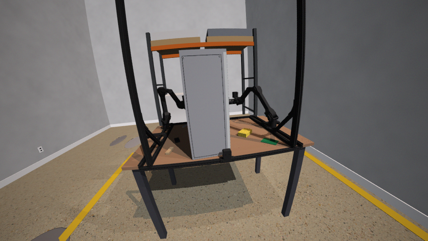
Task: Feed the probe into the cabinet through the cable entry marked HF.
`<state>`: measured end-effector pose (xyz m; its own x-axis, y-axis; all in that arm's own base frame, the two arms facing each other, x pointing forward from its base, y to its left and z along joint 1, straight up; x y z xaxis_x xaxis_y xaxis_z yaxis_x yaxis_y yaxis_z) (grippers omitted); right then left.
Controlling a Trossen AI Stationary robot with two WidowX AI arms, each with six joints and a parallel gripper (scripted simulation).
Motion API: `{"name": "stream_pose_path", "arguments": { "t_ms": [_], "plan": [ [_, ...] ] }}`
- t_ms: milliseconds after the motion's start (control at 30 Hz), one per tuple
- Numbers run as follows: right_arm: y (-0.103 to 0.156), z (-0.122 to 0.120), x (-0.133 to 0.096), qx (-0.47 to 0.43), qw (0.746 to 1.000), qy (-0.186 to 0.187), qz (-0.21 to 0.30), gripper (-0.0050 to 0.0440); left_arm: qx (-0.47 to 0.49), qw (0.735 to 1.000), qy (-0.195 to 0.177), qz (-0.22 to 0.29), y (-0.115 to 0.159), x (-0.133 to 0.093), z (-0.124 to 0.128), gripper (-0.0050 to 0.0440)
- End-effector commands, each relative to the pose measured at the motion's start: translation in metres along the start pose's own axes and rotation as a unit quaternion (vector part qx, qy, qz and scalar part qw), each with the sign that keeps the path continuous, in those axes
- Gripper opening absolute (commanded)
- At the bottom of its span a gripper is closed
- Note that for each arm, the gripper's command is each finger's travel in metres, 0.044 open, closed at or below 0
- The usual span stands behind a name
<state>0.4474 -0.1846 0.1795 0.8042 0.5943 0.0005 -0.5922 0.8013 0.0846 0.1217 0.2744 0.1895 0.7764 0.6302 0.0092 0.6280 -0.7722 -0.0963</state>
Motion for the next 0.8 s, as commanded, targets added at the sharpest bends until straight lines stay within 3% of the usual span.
{"name": "stream_pose_path", "arguments": {
  "t_ms": [0,633,767],
  "plan": [
    [0.0,-0.001,0.0,0.001,1.0,0.0,-0.002,0.0,0.0,1.0,0.0,-0.002,0.0,0.0,0.0,0.044],
    [0.0,-0.001,0.0,0.001,1.0,0.0,-0.002,0.0,0.0,1.0,0.0,-0.002,0.0,0.0,0.0,0.044],
    [0.0,-0.001,0.0,0.001,1.0,0.0,-0.002,0.0,0.08,0.996,-0.027,-0.022,-0.011,-0.001,0.003,0.044]
  ]
}}
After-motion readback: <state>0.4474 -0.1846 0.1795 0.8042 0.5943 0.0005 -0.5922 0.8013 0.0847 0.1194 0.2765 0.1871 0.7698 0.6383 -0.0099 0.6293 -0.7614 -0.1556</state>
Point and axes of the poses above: on each arm, the point midway between the two fingers, 35 mm back from their tips, its own x axis out along the fingers, its own z axis across the jaws, y = z × x, the point moved 10 cm from there along -x, back along the fingers, and after that the axes turned 5 degrees about x, right-handed, at the moved point
